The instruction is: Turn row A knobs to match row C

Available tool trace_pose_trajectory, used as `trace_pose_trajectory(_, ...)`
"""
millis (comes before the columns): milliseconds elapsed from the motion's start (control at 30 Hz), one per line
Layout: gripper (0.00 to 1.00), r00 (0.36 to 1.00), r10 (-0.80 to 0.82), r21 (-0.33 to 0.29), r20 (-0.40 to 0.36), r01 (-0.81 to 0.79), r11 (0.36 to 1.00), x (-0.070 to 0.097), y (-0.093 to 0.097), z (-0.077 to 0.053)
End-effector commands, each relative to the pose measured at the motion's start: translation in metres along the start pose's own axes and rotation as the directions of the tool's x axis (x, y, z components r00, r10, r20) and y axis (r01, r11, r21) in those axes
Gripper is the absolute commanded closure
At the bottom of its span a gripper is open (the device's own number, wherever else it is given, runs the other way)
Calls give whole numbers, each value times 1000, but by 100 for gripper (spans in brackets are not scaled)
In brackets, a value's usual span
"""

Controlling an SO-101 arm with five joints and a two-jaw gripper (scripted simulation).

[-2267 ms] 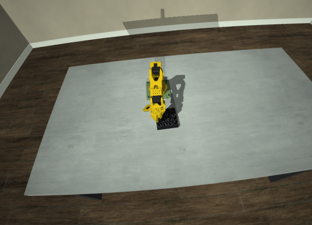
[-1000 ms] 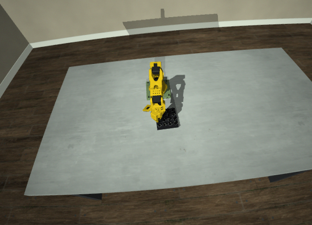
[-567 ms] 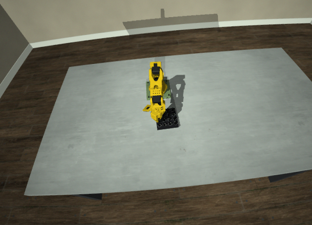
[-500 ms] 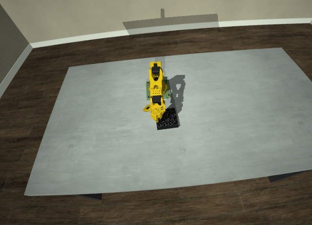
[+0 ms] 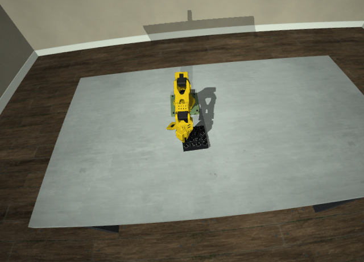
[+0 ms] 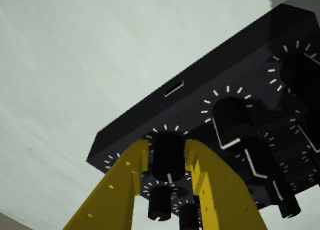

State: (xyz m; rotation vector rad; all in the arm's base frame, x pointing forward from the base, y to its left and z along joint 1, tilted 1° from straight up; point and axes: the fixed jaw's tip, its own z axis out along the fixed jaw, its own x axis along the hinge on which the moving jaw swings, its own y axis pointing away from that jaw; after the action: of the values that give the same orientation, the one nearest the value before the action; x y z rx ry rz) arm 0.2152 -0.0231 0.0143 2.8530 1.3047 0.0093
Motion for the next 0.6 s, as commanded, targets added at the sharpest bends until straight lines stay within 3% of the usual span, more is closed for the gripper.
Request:
trace_pose_trajectory(0,94,1000,2,15,10,-2,1000,-3,-3,3)
trace_pose_trajectory(567,99,1000,2,15,10,-2,1000,-3,-3,3)
